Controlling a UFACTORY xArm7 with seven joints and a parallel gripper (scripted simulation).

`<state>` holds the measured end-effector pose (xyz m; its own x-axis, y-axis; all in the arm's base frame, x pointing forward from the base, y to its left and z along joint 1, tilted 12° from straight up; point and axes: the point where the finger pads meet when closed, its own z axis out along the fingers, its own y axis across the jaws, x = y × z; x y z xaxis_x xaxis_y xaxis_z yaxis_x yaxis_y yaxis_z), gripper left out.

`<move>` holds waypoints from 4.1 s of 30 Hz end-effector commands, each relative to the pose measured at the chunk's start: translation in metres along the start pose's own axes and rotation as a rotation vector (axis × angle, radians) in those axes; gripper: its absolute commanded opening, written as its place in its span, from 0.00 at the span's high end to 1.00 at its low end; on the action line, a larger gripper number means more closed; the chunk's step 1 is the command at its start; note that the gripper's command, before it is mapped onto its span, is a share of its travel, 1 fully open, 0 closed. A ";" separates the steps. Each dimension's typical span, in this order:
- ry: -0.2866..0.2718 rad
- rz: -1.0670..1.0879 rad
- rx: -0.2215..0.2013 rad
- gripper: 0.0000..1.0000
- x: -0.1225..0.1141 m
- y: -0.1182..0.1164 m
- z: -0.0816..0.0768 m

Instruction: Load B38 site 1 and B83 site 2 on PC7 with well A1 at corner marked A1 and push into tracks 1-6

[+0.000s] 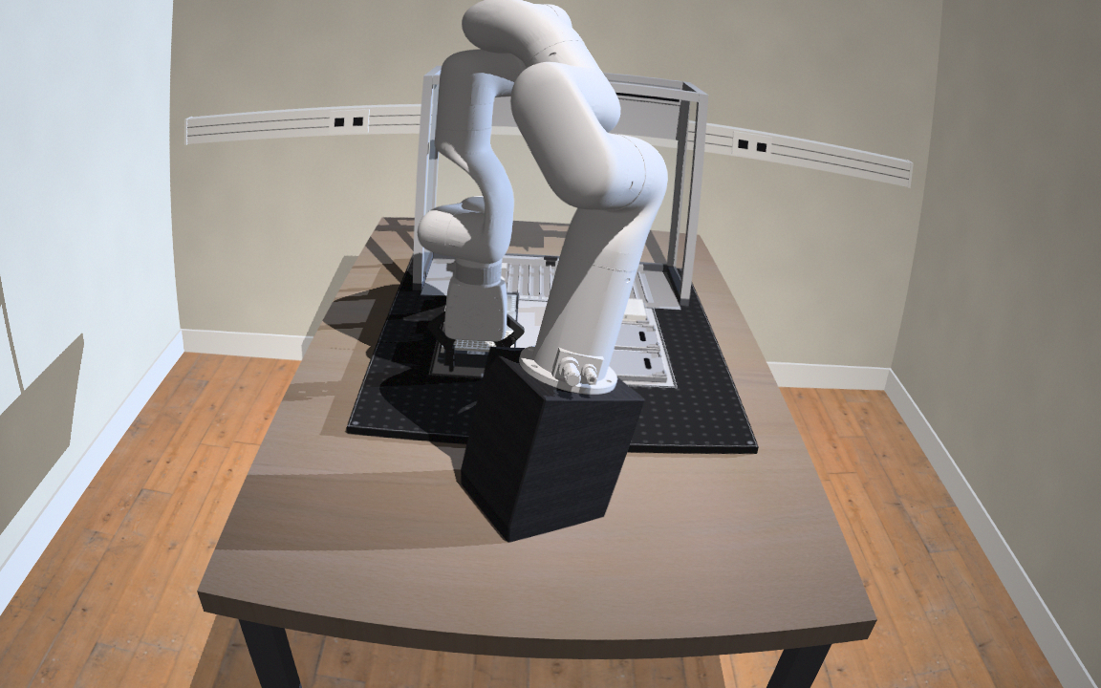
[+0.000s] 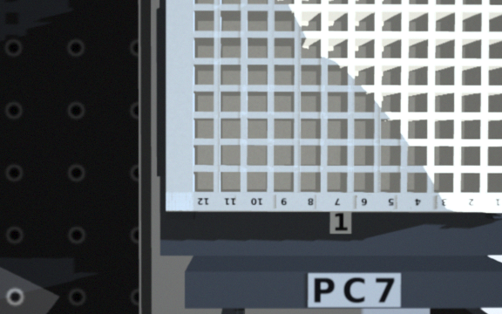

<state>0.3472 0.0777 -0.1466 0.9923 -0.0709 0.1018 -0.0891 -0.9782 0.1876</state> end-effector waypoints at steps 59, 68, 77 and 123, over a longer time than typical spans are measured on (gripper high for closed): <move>0.001 0.000 0.000 0.18 0.058 -0.001 -0.001; 0.001 0.000 0.000 0.18 0.065 -0.001 -0.001; 0.001 0.000 0.000 0.18 0.074 -0.001 -0.001; 0.001 0.000 0.000 0.18 0.114 -0.001 -0.001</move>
<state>0.4543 0.0703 -0.1359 0.9925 -0.0709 0.0999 -0.0889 -0.9780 0.1888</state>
